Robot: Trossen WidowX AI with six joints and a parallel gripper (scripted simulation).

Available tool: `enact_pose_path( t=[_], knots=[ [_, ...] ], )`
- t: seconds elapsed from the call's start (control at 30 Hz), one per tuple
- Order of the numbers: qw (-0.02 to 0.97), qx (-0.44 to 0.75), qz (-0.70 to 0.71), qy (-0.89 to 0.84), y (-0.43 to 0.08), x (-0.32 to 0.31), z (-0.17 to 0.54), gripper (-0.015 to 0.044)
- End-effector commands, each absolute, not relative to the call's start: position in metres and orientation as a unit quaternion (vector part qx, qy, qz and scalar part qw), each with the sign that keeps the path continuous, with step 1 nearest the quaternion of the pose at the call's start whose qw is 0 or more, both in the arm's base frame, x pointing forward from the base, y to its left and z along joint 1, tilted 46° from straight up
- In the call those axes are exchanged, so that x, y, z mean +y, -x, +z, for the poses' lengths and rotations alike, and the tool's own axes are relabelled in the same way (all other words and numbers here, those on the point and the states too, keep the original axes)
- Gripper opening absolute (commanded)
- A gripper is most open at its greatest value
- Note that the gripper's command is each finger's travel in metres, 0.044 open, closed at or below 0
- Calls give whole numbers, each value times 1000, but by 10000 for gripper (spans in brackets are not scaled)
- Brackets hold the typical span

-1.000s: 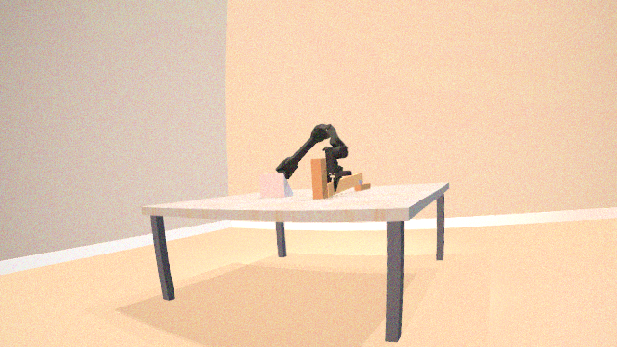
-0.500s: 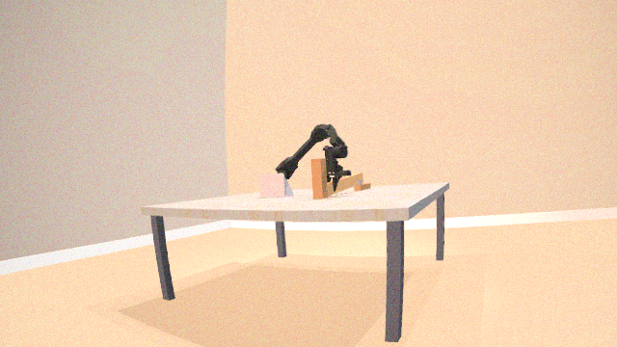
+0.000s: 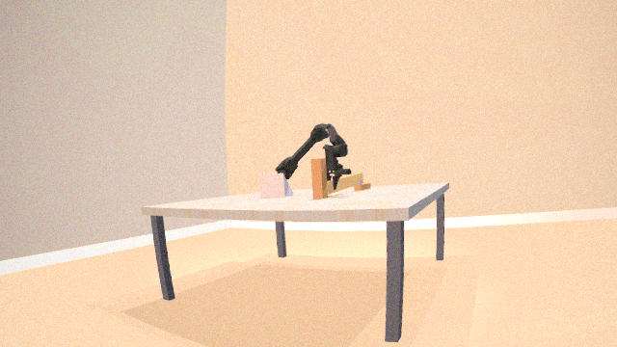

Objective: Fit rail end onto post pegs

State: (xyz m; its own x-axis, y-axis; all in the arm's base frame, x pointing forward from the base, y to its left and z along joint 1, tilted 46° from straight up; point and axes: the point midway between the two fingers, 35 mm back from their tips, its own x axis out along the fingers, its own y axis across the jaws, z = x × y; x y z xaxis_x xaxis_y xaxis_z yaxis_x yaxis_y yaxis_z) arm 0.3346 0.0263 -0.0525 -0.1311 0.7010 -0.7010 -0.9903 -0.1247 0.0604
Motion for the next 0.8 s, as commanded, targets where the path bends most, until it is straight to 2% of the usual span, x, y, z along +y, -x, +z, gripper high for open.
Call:
enact_pose_path(
  t=[0.0, 0.77],
  knots=[
    [607, 269, 698, 269, -339, 22, -49, 0],
    [607, 269, 698, 269, -341, 14, -41, 0]
  ],
)
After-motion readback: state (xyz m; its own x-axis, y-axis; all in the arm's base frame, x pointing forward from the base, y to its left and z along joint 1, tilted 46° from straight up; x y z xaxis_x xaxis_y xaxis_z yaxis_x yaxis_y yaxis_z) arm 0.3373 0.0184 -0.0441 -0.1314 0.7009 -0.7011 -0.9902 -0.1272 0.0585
